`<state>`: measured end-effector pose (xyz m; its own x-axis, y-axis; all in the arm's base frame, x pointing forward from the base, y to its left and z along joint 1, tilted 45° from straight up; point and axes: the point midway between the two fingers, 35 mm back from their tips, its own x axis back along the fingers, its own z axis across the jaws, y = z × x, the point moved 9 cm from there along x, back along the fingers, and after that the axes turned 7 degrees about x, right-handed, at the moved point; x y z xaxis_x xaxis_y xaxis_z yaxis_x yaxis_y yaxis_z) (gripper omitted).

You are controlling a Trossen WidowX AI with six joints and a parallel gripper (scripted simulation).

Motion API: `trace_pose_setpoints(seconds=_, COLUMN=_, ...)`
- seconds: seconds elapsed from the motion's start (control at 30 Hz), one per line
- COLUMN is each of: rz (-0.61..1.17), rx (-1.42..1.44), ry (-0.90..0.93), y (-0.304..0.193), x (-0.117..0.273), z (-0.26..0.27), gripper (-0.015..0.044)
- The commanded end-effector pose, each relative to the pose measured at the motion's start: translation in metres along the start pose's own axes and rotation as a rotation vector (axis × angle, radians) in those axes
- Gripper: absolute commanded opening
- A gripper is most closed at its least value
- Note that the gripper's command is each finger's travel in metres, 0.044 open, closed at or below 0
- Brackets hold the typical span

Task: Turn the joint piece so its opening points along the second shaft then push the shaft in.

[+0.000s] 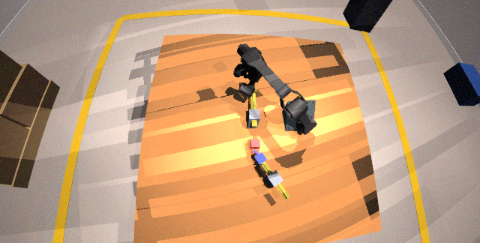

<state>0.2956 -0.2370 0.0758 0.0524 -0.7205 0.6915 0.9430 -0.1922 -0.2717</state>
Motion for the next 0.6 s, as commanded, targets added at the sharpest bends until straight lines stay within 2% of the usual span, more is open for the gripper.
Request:
trace_pose_setpoints(seconds=0.0, rz=-0.007, rx=0.133, ry=-0.022, y=0.005, x=0.005, z=-0.017, gripper=0.044)
trace_pose_setpoints(seconds=0.33, rz=0.0, rx=0.458, ry=-0.059, y=0.01, x=0.011, z=-0.064, gripper=0.044)
trace_pose_setpoints(seconds=0.57, rz=0.001, rx=0.479, ry=-0.061, y=0.01, x=0.011, z=-0.067, gripper=0.044)
